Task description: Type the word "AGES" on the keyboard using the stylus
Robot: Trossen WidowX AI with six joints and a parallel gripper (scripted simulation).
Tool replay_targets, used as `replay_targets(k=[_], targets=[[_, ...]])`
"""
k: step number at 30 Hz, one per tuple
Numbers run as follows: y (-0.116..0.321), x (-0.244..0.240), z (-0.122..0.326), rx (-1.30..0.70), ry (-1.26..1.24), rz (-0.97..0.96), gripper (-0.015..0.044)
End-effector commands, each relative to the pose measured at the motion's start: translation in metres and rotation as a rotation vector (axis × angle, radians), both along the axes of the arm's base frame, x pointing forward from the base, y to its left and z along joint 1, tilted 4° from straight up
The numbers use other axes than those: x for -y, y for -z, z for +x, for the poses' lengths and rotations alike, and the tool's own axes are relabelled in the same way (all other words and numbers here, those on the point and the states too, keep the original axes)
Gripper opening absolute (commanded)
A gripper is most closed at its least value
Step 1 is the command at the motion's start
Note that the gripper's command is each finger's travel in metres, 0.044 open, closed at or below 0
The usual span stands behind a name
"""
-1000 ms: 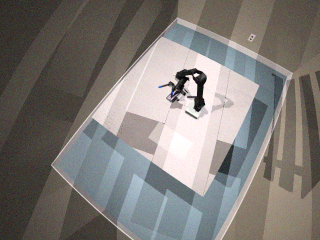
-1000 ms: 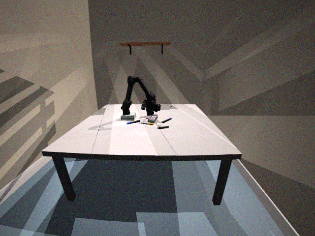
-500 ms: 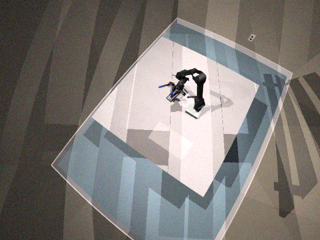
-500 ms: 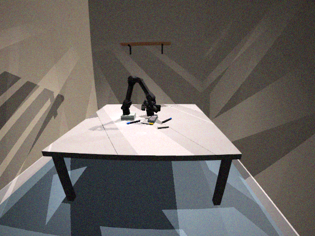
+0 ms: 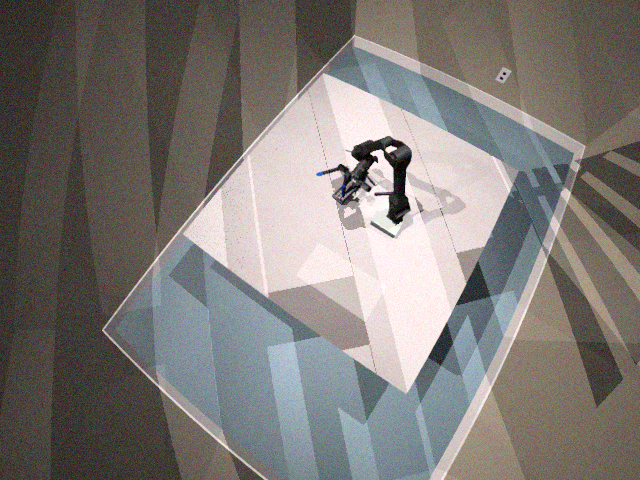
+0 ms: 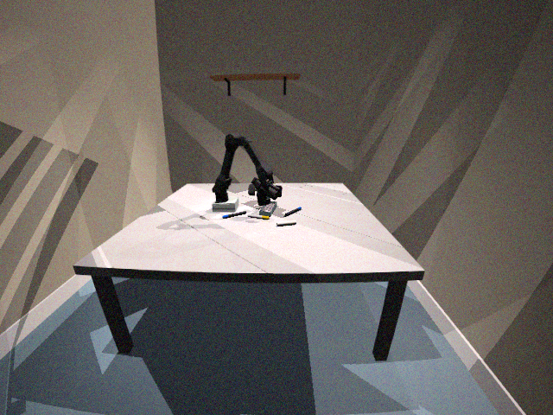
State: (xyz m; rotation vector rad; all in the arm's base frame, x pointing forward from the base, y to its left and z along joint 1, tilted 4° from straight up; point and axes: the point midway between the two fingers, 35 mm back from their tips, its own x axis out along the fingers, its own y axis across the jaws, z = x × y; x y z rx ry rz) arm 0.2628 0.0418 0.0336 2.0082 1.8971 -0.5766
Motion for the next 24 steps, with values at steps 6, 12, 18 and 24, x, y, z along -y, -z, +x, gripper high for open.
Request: replay_targets(k=[6, 12, 18, 24], targets=[[0.0040, 0.0002, -0.0005, 0.004, -0.004, -0.002, 0.0081], [0.0065, 0.0002, -0.0006, 0.004, -0.004, -0.002, 0.0081], [0.0090, 0.0001, -0.0007, 0.004, -0.004, -0.002, 0.0081], [0.0114, 0.0001, -0.0009, 0.004, -0.004, -0.002, 0.0081]])
